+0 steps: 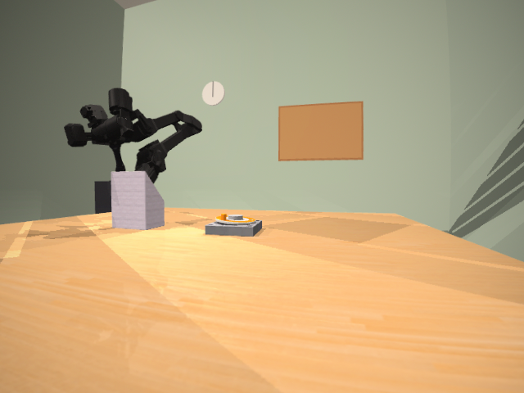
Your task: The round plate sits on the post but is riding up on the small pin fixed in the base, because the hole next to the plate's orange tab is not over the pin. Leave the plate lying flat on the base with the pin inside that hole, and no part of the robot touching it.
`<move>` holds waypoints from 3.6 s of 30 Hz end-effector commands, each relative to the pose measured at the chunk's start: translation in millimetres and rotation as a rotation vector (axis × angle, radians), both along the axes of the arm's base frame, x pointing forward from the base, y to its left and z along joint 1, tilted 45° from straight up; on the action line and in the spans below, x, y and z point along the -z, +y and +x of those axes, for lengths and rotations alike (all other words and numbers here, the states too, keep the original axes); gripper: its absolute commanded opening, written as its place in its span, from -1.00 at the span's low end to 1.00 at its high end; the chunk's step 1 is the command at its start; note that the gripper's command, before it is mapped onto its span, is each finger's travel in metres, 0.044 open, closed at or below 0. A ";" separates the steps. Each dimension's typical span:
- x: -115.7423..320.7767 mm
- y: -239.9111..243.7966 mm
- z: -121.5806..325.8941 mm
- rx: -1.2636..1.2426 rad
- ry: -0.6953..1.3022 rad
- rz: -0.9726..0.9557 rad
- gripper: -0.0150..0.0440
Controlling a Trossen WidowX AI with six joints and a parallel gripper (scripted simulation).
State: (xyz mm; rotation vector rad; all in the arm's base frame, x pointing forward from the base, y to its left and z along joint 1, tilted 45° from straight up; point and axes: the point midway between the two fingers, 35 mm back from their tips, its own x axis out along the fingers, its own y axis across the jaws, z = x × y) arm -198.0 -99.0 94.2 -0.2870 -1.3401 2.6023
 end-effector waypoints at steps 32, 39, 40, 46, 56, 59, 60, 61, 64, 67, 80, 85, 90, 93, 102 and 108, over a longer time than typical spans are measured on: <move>142.2 -42.4 426.4 -1.625 -1.573 1.415 -0.49; 114.7 57.4 483.5 -1.524 -1.963 1.785 -0.49; 113.5 60.9 485.1 -1.517 -1.977 1.796 -0.49; 113.9 60.0 492.6 -1.517 -1.977 1.796 -0.49; 147.2 93.1 496.9 -1.516 -1.980 1.796 -0.49; 147.9 93.9 497.5 -1.516 -1.980 1.796 -0.49; 147.8 93.9 497.3 -1.516 -1.980 1.796 -0.49; 147.8 93.9 496.9 -1.516 -1.980 1.797 -0.49; 147.7 94.3 494.5 -1.516 -1.980 1.797 -0.49; 147.2 95.0 490.9 -1.516 -1.980 1.797 -0.49; 145.7 99.9 475.6 -1.514 -1.980 1.797 -0.49; 144.2 102.0 470.9 -1.514 -1.980 1.797 -0.49; 142.3 104.3 466.4 -1.513 -1.980 1.798 -0.49; 141.0 105.9 463.7 -1.513 -1.980 1.798 -0.49; 135.3 112.5 455.8 -1.512 -1.980 1.798 -0.49; 131.7 116.0 452.7 -1.511 -1.980 1.798 -0.49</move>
